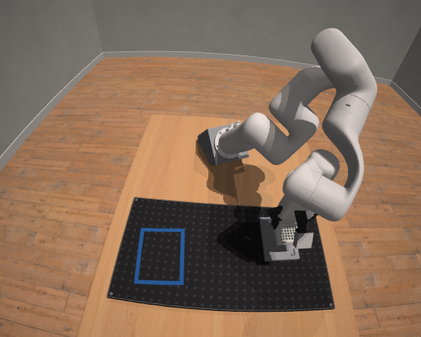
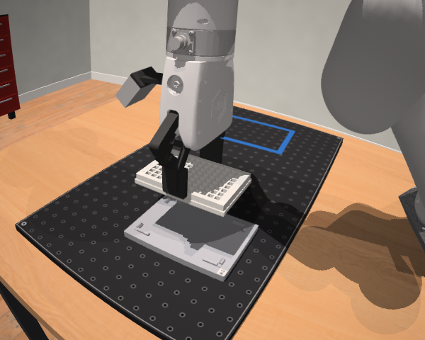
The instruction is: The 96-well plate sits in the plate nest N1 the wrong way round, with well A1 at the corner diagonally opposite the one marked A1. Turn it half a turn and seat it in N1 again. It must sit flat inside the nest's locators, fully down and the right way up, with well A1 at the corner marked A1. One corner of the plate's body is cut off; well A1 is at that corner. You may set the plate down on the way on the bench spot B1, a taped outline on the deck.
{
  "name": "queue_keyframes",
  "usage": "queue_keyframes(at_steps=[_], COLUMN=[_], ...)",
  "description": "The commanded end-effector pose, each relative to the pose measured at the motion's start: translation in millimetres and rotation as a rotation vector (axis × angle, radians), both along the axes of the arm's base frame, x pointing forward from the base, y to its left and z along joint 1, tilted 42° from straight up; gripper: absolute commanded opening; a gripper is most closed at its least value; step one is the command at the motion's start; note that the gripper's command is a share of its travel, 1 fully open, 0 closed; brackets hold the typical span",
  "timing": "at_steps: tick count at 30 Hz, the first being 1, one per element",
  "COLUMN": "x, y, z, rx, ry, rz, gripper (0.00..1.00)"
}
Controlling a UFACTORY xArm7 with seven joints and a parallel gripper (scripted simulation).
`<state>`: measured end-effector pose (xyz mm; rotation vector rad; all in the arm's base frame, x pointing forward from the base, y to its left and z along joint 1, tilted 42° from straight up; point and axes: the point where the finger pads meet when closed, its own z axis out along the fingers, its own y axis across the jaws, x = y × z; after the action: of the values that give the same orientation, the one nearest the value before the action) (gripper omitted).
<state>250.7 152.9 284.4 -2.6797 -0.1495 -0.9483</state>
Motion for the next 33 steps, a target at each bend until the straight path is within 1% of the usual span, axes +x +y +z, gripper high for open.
queue_keyframes(at_steps=[1,7,8,9,15,17,32,33], x=[-0.1,-0.1,1.0,2.1,8.8,8.8,25.5,25.5], y=[0,0,-3,-6,-25,-25,-72,-72], z=[1.3,1.3,0.8,0.3,-2.9,-2.9,-10.9,-10.9], rx=[0.001,0.001,-0.019,-0.022,-0.022,-0.022,-0.023,-0.023], ry=[-0.002,-0.002,-0.012,-0.014,-0.014,-0.014,-0.014,-0.014], rz=[0.0,0.0,0.025,0.028,0.028,0.028,0.028,0.028], gripper=[0.0,0.0,0.0,0.0,0.0,0.0,0.0,0.0])
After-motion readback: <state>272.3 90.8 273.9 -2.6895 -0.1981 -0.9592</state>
